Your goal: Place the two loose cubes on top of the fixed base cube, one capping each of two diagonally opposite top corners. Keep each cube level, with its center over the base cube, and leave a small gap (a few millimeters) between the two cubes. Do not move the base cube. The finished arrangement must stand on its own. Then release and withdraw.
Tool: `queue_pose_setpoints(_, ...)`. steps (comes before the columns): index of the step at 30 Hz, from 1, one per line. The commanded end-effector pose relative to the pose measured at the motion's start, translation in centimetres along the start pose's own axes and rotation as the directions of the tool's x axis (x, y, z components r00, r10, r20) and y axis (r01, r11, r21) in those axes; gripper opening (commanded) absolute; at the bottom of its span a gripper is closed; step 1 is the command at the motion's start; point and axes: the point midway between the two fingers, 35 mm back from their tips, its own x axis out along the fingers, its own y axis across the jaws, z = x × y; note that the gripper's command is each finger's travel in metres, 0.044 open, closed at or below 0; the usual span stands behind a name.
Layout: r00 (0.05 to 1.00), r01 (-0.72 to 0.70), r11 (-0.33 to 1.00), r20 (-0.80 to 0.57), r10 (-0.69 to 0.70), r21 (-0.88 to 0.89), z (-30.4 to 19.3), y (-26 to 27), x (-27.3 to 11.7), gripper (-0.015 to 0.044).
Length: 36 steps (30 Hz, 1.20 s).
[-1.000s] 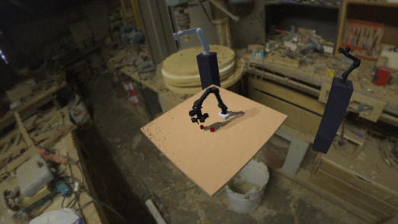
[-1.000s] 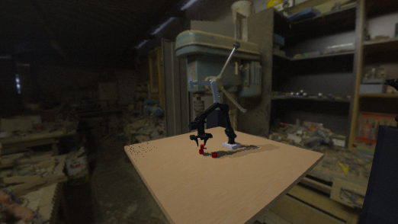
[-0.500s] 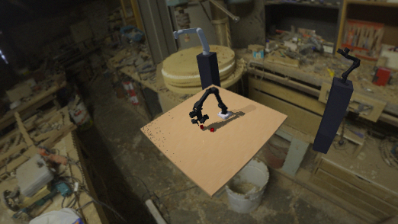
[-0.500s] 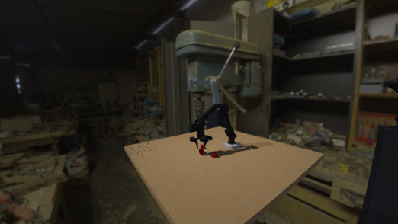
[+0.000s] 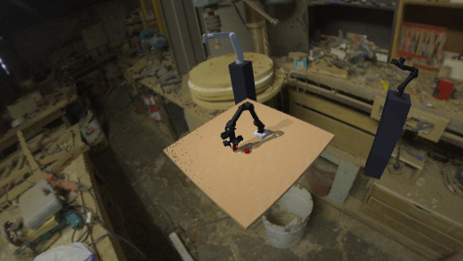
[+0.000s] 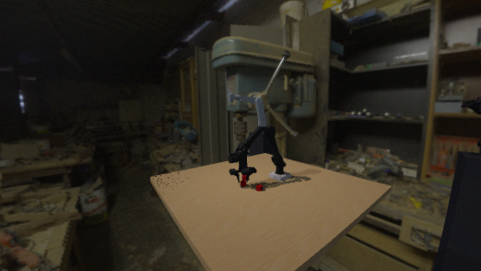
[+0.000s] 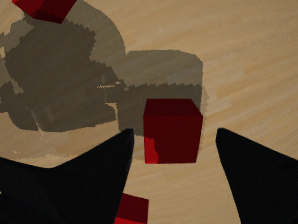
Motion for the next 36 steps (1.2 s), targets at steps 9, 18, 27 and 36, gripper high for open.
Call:
queue_pose_setpoints(9, 1.0, -0.015, 1.0, 0.001, 0.015, 0.006, 0.0, 0.3, 0.9, 0.0105)
queue_pose_setpoints(18, 1.0, -0.014, 1.0, 0.001, 0.014, 0.006, 0.1, 0.0, -0.8, 0.0105)
queue_pose_setpoints(27, 1.0, -0.014, 1.0, 0.001, 0.014, 0.006, 0.1, -0.4, -3.6, 0.0105)
queue_pose_setpoints(36, 1.0, -0.014, 1.0, 0.001, 0.014, 0.006, 0.1, -0.4, -6.4, 0.0105)
